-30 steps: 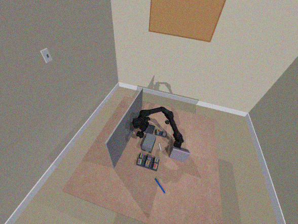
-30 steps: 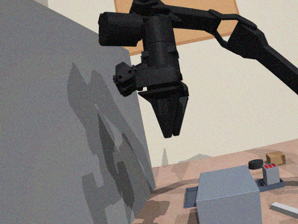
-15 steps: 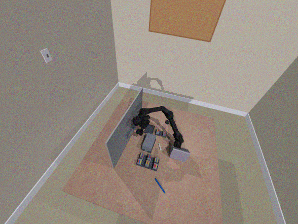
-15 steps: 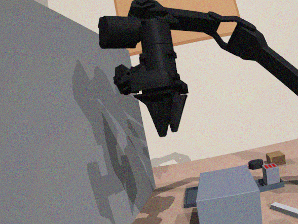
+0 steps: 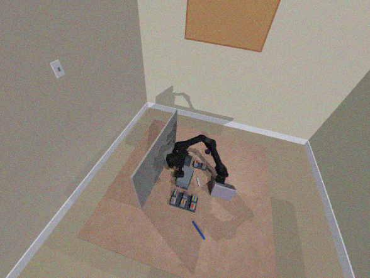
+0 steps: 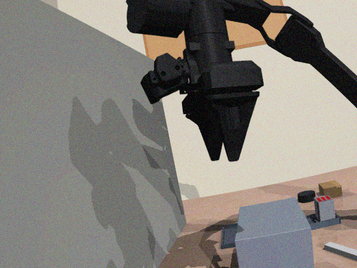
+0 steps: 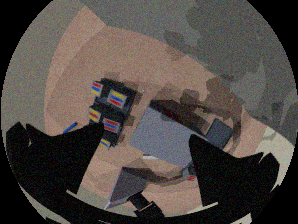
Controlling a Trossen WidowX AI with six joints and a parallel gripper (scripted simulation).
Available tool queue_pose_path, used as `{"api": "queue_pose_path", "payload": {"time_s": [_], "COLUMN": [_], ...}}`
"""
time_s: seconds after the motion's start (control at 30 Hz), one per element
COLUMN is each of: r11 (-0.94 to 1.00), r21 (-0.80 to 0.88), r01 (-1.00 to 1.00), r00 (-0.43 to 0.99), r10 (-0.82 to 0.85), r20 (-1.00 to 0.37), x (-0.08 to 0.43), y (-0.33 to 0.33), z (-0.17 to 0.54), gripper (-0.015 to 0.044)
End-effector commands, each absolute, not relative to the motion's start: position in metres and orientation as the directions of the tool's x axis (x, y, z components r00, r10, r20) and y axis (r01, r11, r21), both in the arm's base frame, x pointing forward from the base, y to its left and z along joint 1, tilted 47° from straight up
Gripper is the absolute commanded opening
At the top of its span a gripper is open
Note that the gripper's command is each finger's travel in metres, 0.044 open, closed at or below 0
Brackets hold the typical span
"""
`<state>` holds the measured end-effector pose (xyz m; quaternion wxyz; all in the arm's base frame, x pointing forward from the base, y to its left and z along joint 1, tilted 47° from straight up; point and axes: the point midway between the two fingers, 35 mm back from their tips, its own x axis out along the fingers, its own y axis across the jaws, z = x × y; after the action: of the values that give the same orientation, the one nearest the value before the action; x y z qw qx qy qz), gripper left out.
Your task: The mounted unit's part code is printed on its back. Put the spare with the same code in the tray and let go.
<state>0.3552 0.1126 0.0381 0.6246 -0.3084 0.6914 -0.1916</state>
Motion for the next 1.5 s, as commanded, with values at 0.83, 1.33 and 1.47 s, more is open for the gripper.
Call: {"api": "queue_pose_path", "payload": {"time_s": [0.83,1.33,1.47], "r11": [0.163,0.163,0.163], "r21": [-0.02,-0.021,-0.021], "r01": [-0.986,-0.986,-0.986], "r00": [-0.102,-0.102,-0.102], "r10": [-0.707,-0.707,-0.707], "r20": [-0.7,-0.7,-0.7], "x": [0.194,0.191,0.191], "y": [0.178,0.162,0.159], "z": [-0.121,-0.14,-0.144], "gripper": [0.0361,0.03,0.03]}}
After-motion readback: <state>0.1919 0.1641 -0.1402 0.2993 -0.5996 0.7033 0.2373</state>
